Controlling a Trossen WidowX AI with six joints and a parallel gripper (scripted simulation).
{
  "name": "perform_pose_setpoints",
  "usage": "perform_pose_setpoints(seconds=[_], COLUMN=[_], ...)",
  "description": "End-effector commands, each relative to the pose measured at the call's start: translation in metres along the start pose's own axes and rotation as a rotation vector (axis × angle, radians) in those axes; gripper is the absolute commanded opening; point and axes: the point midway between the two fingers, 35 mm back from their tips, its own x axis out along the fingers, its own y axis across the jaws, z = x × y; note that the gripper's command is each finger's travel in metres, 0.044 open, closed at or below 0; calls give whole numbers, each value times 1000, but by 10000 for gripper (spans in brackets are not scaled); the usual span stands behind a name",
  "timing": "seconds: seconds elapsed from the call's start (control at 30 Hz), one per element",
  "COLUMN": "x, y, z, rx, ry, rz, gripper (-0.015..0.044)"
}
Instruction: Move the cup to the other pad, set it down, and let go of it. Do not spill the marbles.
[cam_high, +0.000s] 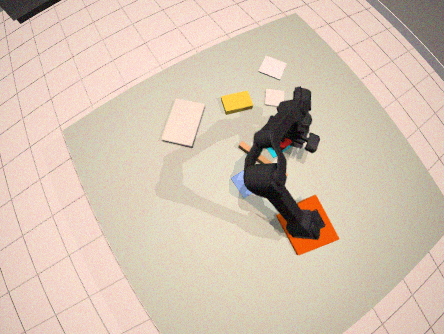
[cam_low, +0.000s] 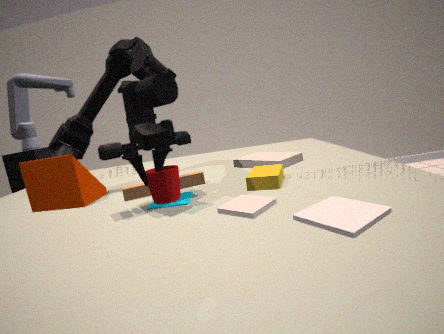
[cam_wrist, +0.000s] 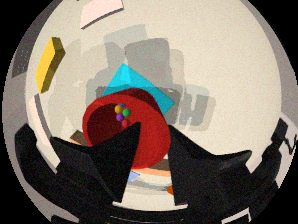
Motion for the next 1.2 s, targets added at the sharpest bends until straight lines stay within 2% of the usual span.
perform_pose_setpoints(seconds=[0.0,0.8,1.0,1.17], x=[-5,-48,-49,-44], y=[0,-1,-1,0], z=[1,-2,-3,-3], rx=[-2,2,2,7], ry=[-3,-2,-2,5], rz=[1,5,5,8], gripper=[128,128,128,259])
